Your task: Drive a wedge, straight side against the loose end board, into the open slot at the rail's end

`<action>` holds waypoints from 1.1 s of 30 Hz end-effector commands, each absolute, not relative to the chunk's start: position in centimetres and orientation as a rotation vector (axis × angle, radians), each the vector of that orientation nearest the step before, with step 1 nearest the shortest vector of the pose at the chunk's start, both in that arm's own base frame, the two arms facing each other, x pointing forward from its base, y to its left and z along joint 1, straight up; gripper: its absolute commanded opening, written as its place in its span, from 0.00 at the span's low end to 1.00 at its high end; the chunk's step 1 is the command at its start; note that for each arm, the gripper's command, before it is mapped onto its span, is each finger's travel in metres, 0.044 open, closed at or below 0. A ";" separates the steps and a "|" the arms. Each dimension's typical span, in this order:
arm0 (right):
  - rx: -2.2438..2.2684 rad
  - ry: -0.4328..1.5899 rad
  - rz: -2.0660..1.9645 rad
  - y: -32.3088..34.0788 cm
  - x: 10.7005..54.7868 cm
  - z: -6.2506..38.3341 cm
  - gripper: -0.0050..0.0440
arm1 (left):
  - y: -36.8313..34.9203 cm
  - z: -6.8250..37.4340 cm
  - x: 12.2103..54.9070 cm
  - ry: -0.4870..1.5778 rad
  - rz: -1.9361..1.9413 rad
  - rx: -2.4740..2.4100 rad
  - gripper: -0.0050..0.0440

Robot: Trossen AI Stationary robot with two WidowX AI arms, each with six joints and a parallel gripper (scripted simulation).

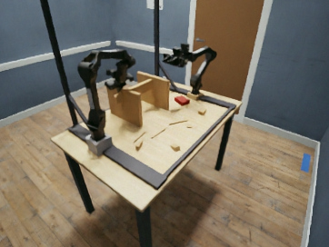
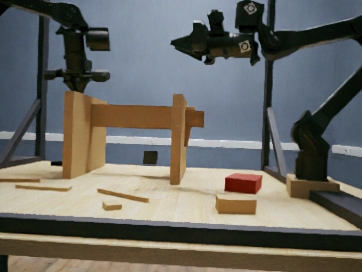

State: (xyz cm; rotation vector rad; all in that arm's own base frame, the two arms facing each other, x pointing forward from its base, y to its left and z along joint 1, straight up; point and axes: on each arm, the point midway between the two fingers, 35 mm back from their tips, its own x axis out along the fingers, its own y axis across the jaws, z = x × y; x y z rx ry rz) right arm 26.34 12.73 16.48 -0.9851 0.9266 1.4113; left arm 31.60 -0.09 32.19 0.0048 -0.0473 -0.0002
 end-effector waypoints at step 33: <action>-0.969 1.038 1.444 12.1 25.9 13.6 0.00 | -0.1 32.8 31.4 -0.064 -0.001 0.007 0.46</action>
